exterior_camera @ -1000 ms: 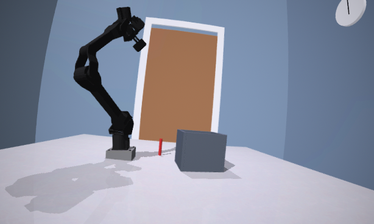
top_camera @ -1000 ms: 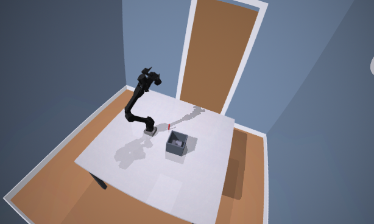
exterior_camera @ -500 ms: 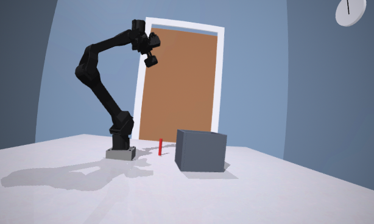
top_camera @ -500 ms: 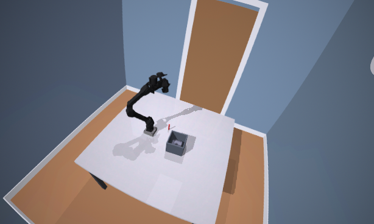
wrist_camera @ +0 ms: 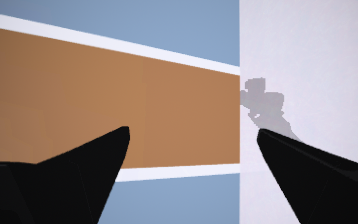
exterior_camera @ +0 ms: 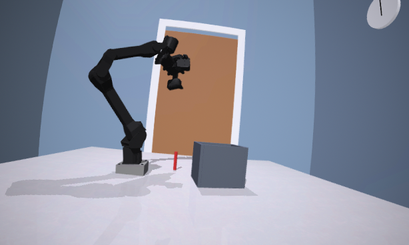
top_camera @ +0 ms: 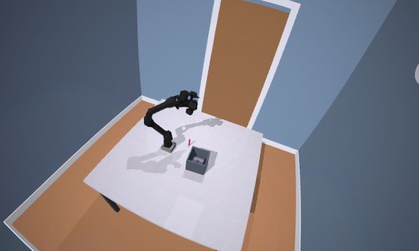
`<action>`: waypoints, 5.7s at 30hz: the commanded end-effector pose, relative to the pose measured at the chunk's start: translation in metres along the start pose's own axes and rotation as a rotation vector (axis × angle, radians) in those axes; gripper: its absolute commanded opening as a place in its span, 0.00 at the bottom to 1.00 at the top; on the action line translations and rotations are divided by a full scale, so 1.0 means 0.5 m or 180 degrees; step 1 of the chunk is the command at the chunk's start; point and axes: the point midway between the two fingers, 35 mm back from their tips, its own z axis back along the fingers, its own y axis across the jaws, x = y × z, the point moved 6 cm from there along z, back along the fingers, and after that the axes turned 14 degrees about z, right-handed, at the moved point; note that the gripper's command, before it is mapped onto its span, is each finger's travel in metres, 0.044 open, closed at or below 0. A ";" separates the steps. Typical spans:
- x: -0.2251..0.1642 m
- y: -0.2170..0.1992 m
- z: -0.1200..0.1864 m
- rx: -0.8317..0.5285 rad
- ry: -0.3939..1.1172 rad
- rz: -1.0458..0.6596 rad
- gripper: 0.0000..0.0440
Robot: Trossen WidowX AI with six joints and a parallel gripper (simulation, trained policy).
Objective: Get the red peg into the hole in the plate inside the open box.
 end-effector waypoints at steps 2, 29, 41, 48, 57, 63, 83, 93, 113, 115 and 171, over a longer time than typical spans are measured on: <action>0.012 -0.060 -0.031 -0.0413 0.0012 -0.0351 1.00; -0.041 -0.316 -0.074 -0.2312 0.0335 -0.2153 1.00; -0.091 -0.380 -0.084 -0.3135 0.0432 -0.2709 1.00; -0.111 -0.411 -0.095 -0.3522 0.0403 -0.2799 1.00; -0.130 -0.454 -0.111 -0.3853 0.0334 -0.2756 1.00; -0.142 -0.494 -0.123 -0.3990 0.0259 -0.2730 1.00; -0.173 -0.605 -0.157 -0.4114 -0.0036 -0.2712 0.79; -0.173 -0.625 -0.188 -0.4025 0.0019 -0.2626 0.22; -0.098 -0.544 -0.192 -0.3388 -0.0180 -0.2618 0.00; -0.087 -0.531 -0.188 -0.3316 -0.0212 -0.2598 0.00; 0.190 -0.528 0.042 -0.3594 -0.0832 -0.2280 0.00</action>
